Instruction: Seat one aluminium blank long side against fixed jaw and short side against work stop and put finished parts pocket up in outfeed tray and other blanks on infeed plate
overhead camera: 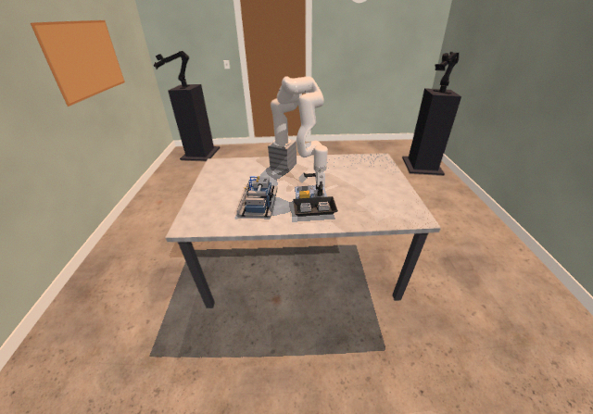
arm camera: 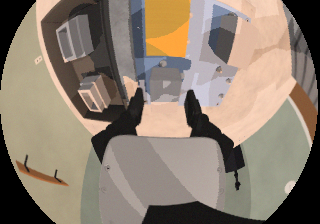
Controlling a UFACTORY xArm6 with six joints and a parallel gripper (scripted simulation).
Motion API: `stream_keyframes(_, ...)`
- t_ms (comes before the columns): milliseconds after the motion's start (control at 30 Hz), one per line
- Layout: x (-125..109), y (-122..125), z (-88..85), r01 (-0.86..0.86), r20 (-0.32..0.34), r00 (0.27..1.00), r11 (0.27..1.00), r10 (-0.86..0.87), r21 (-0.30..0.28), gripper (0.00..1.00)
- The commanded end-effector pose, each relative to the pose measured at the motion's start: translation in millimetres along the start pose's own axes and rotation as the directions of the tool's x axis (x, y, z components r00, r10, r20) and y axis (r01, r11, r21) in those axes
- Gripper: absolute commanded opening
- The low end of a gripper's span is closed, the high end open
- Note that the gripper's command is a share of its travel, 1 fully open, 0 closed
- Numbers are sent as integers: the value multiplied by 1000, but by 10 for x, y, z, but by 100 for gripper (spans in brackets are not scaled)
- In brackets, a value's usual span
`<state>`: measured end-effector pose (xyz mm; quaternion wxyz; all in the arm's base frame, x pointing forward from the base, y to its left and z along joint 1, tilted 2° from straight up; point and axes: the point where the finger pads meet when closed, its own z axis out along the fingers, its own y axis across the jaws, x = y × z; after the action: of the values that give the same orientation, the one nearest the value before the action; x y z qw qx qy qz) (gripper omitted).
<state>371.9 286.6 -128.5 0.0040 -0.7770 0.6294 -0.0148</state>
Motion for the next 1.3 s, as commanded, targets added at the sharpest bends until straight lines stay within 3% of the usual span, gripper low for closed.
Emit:
stream_keyframes(0,-8,-16,4,0,2,1000,1000,0,4,69)
stream_keyframes(1033,-8,-16,31,0,2,1000,1000,0,4,69)
stream_keyframes(1067,-8,-16,31,0,2,1000,1000,0,4,0)
stream_keyframes(1267,-8,-16,31,0,2,1000,1000,0,4,0)
